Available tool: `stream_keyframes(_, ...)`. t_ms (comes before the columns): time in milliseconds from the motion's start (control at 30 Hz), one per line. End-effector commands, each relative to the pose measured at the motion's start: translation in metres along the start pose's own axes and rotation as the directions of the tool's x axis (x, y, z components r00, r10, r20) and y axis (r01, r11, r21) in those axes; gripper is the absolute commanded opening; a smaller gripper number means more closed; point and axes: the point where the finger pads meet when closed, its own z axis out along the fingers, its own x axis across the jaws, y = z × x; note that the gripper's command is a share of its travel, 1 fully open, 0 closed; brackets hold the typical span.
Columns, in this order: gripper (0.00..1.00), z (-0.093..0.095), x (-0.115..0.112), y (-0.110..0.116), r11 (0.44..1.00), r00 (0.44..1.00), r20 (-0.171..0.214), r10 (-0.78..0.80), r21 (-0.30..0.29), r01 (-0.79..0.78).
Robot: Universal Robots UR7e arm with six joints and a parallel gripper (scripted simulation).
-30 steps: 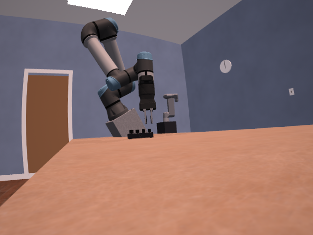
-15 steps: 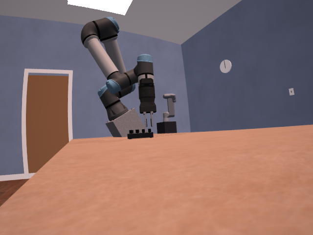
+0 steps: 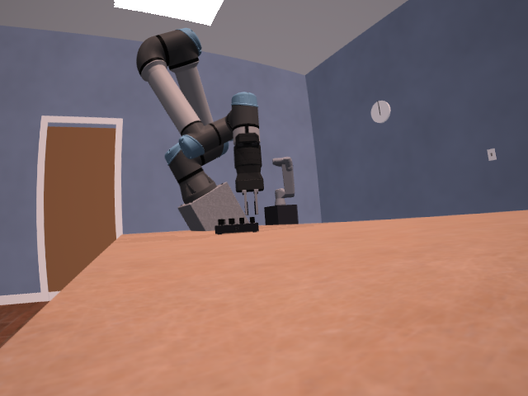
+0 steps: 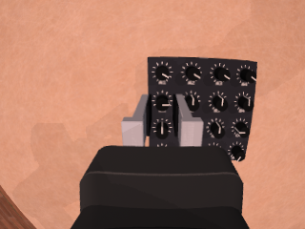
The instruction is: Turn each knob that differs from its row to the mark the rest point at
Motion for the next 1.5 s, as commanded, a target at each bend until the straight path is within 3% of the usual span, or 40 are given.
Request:
stream_keyframes(0, 0.46, -0.0003, -0.0001, -0.0004, 1.0, 1.0, 0.001, 0.0, 0.001, 0.0)
stream_keyframes(1467, 0.46, 0.0067, -0.0001, -0.0004, 1.0, 1.0, 0.001, 0.0, 0.001, 0.0)
